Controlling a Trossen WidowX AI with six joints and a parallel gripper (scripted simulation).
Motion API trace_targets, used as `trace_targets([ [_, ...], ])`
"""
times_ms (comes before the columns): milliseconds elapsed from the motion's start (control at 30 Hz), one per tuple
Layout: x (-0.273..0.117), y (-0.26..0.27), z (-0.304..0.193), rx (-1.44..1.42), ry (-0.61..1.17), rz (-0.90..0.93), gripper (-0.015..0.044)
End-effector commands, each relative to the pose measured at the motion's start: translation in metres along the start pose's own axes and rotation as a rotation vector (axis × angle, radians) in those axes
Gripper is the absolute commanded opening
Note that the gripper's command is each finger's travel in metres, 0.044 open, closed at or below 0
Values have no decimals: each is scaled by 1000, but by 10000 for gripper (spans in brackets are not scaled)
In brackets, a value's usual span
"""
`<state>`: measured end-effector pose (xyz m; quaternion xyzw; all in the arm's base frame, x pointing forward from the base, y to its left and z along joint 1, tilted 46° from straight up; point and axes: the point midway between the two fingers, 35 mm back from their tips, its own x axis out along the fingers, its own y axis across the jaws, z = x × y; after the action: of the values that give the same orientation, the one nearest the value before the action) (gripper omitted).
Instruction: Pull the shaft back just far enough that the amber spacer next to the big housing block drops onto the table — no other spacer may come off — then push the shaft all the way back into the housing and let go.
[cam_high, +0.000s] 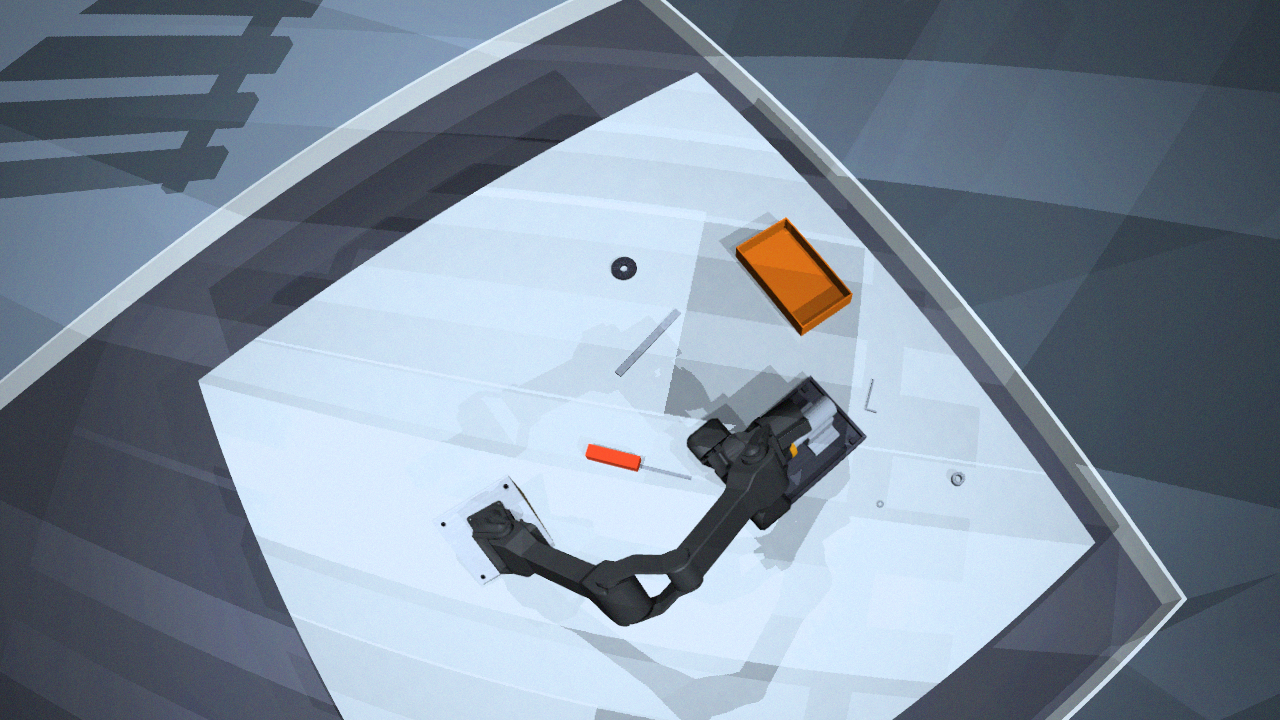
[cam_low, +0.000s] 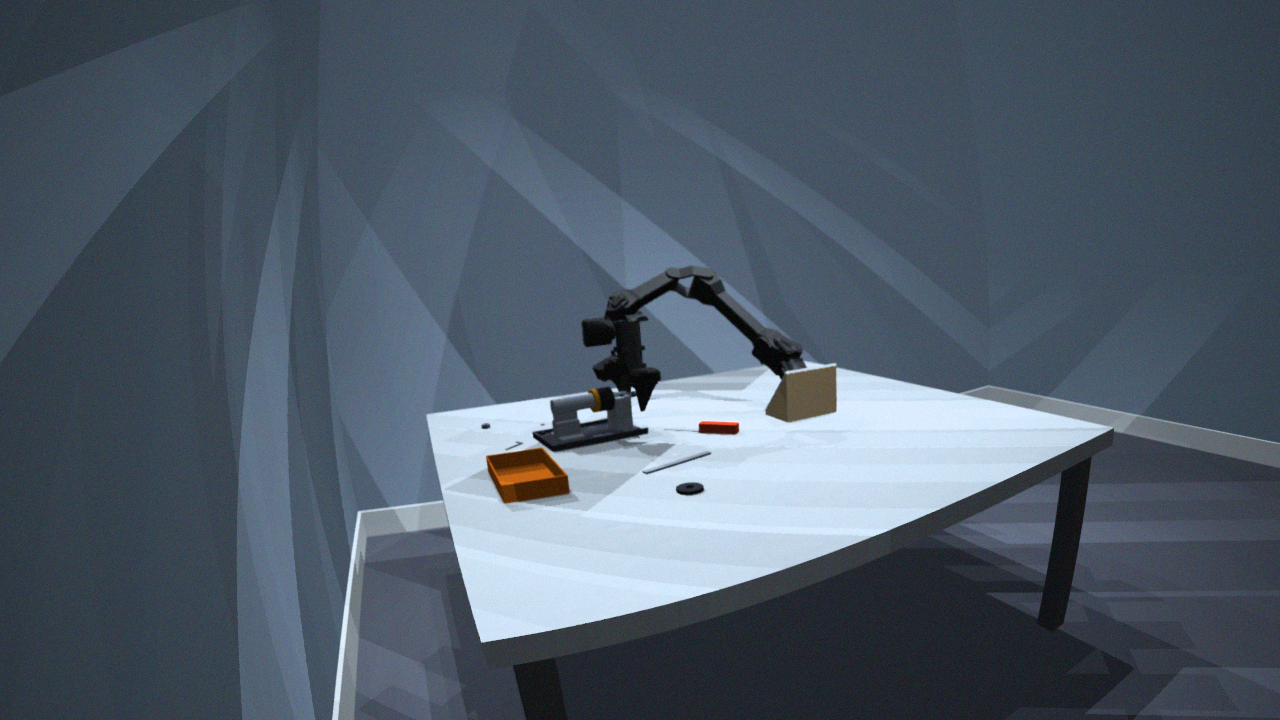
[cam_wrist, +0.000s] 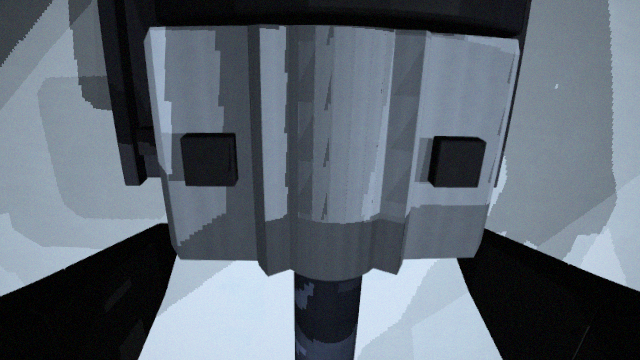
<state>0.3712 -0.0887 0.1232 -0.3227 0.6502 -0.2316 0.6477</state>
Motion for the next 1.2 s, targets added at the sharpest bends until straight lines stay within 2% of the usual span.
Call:
trace_targets([
  [0,0,0,0,0,0,0,387],
  [500,0,0,0,0,0,0,0],
  [1167,0,0,-11,-4,1,-6,0],
])
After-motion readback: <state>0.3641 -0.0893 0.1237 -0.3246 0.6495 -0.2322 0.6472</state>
